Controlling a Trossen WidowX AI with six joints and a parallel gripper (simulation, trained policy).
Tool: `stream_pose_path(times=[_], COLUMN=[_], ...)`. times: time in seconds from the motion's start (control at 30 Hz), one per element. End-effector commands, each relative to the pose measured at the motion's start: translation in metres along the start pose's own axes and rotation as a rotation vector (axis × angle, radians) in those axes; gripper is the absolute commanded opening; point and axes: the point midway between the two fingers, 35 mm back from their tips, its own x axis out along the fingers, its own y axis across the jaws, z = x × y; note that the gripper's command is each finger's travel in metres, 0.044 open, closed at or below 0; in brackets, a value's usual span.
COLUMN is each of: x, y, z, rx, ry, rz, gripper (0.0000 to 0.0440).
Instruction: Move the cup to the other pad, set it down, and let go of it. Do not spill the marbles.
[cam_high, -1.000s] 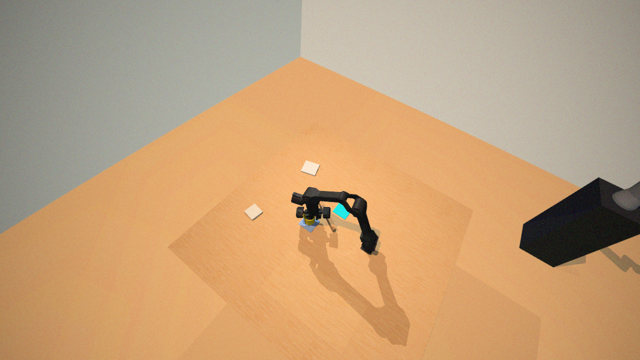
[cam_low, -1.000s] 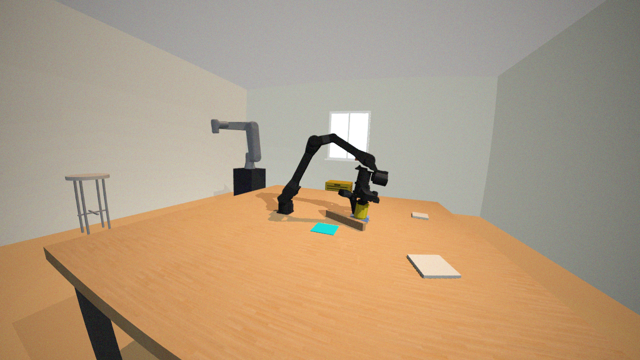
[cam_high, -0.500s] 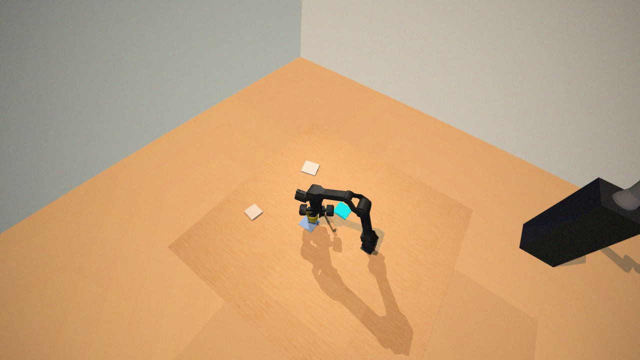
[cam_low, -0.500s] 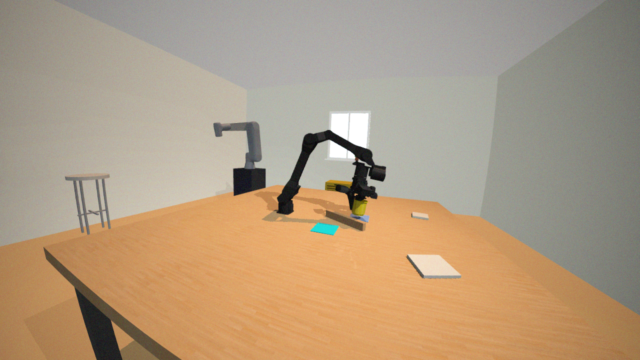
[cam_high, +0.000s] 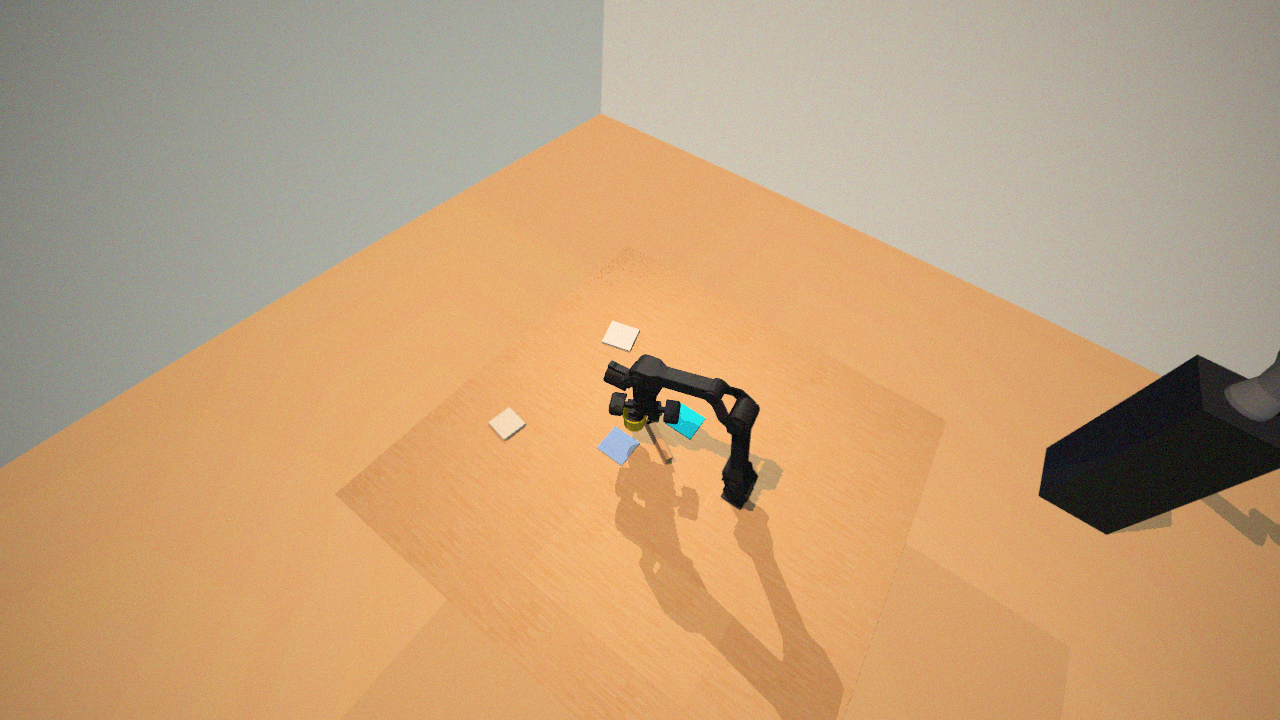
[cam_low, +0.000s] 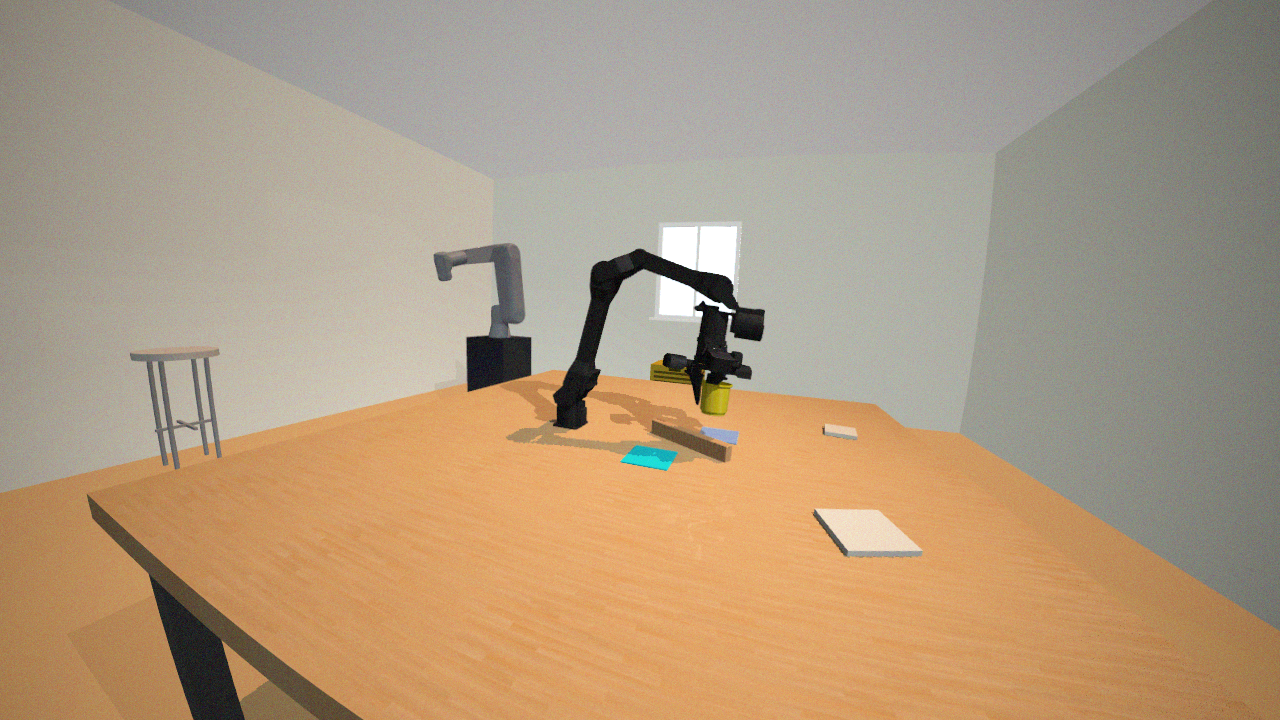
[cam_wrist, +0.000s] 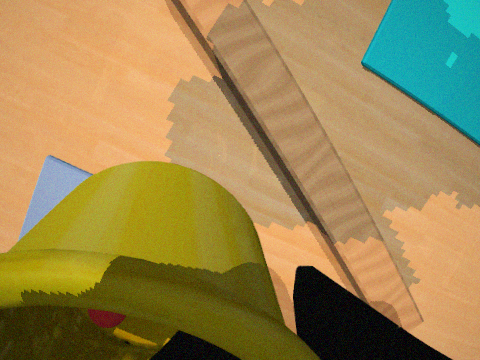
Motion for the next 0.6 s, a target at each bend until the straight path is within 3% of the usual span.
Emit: stream_pose_path(times=[0.0,0.57], x=[-0.007,-0.015], y=[-0.004,-0.030], z=[0.006,0.040], rx=[0.029,0.151], ry=[-0.002,-0.030], rz=[0.019,0.078], gripper=[0.0000,0.0000])
